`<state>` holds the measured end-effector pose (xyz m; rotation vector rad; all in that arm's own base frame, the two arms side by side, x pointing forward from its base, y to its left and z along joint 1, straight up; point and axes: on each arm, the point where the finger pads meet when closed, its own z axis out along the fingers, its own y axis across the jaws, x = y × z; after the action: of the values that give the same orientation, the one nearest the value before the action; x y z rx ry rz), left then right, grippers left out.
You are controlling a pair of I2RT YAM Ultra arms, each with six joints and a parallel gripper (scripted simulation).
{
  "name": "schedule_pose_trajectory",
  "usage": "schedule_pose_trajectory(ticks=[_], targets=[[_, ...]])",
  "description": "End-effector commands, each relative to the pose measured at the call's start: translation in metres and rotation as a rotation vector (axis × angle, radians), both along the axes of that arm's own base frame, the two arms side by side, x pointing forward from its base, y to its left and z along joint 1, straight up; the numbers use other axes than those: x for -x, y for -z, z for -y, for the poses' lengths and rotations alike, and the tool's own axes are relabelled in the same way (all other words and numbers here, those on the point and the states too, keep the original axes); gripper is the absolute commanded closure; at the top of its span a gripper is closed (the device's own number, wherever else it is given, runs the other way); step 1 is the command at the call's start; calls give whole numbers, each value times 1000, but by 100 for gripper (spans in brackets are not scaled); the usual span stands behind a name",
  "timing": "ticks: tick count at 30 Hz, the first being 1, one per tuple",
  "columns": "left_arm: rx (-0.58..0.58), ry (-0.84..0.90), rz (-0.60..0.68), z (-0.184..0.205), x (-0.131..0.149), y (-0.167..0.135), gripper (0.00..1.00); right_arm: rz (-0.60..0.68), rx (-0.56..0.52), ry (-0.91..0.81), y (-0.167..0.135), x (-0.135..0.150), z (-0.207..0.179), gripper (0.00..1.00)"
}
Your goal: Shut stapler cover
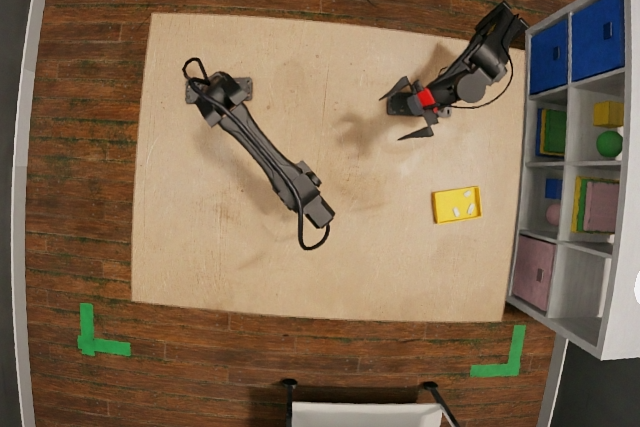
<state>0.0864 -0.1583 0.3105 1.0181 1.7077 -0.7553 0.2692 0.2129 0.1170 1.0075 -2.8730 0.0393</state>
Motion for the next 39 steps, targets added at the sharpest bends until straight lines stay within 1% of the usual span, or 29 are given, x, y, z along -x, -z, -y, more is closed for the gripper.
schedule_pose_trajectory(ticks=[1,4,5,9,16,17,18,19,21,23,24,26,27,30,33,39], targets=[[-4,15,2,-1,4,2,0,-2,19,-5,0,0,-1,89],[-4,15,2,-1,4,2,0,-2,19,-5,0,0,-1,55],[-4,15,2,-1,4,2,0,-2,18,-6,0,0,-1,49],[-4,15,2,-1,4,2,0,-4,16,-6,-2,0,-2,49],[-4,15,2,-1,4,2,0,-4,16,-6,-17,-1,-2,49],[-4,15,2,-1,4,2,0,-4,16,-7,-19,-1,-2,38],[-4,15,2,-1,4,2,0,-4,16,-7,-20,-1,-2,36],[-4,15,2,-1,4,2,0,-4,16,-3,-24,-3,-1,36],[-4,15,2,-1,4,2,0,40,-19,-2,-46,-5,-2,36],[-4,15,2,-1,4,2,0,67,-40,-3,-56,-6,-3,36],[-4,15,2,-1,4,2,0,69,-50,5,-56,-7,-5,47],[-4,15,2,-1,4,2,0,69,-50,5,-56,-7,-5,47],[-4,15,2,-1,4,2,0,68,-67,11,-54,-6,-10,50],[-4,15,2,-1,4,2,0,141,-160,34,-60,-18,-28,50],[-4,15,2,-1,4,2,0,266,-246,15,-75,-27,-36,50],[-4,15,2,-1,4,2,0,449,-366,13,-88,-18,-20,50]])
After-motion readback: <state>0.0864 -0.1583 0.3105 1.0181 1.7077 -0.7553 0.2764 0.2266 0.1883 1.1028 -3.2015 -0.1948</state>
